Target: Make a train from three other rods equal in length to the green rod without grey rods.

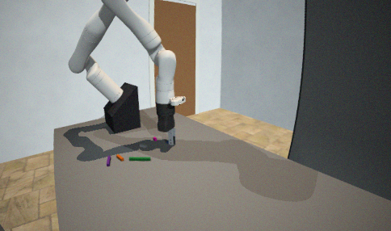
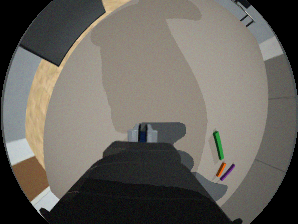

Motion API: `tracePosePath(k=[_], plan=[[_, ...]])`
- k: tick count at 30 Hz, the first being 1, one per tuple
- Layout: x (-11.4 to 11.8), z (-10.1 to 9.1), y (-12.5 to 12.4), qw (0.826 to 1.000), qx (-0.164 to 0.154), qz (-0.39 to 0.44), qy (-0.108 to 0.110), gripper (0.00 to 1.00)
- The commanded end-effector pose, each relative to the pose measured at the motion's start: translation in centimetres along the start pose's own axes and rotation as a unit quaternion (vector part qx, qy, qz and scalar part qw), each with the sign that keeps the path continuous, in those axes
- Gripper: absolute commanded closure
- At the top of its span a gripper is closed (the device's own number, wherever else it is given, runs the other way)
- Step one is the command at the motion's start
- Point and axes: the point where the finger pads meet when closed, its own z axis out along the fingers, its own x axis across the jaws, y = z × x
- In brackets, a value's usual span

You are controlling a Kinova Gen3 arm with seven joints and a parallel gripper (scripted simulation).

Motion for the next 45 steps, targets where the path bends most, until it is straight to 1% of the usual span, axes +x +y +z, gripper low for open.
tracePosePath(k=[1, 30, 31, 33, 34, 36, 37, 41, 42, 44, 45], plan=[[-0.05, 0.01, -0.06, 1.000, 0.002, 0.001, 0.000, 0.76], [-0.05, 0.01, -0.06, 1.000, 0.002, 0.001, 0.000, 0.76], [-0.05, 0.01, -0.06, 1.000, 0.002, 0.001, 0.000, 0.70], [-0.05, 0.01, -0.06, 1.000, 0.002, 0.001, 0.000, 0.70], [-0.05, 0.01, -0.06, 1.000, 0.002, 0.001, 0.000, 0.64], [-0.05, 0.01, -0.06, 1.000, 0.002, 0.001, 0.000, 0.64], [-0.05, 0.01, -0.06, 1.000, 0.002, 0.001, 0.000, 0.58], [-0.05, 0.01, -0.06, 1.000, 0.002, 0.001, 0.000, 0.58], [-0.05, 0.01, -0.06, 1.000, 0.002, 0.001, 0.000, 0.52], [-0.05, 0.01, -0.06, 1.000, 0.002, 0.001, 0.000, 0.52], [-0.05, 0.01, -0.06, 1.000, 0.002, 0.001, 0.000, 0.46]])
